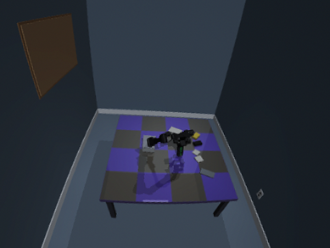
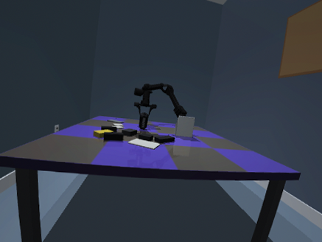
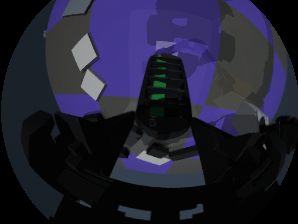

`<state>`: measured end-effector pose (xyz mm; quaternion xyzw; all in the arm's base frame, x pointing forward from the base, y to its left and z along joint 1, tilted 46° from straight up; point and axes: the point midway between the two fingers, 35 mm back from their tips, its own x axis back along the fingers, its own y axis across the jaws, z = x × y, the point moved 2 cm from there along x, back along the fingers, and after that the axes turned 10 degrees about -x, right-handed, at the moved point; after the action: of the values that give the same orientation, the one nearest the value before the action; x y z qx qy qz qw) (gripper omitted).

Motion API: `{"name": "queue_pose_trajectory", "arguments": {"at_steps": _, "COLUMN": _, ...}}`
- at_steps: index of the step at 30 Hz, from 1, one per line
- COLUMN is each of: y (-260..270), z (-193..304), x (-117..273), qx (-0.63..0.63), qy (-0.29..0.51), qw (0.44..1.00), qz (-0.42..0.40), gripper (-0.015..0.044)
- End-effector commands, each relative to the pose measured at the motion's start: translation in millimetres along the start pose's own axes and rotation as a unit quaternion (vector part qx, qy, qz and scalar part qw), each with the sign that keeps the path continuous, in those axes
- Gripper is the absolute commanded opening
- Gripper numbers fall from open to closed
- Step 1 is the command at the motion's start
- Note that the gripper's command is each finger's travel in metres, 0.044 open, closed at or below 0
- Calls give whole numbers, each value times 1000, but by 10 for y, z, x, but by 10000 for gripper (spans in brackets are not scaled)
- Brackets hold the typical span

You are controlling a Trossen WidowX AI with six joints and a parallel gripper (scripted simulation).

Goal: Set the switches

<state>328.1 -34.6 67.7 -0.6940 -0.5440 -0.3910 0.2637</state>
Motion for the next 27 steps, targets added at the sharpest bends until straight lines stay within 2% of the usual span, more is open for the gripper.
{"name": "queue_pose_trajectory", "arguments": {"at_steps": 1, "y": 21, "z": -66, "x": 20, "qx": -1, "qy": 0, "qw": 1000, "qz": -1, "gripper": 335}}
{"name": "queue_pose_trajectory", "arguments": {"at_steps": 27, "y": 60, "z": -287, "x": 97, "qx": -1, "qy": 27, "qw": 1000, "qz": 4, "gripper": 335}}
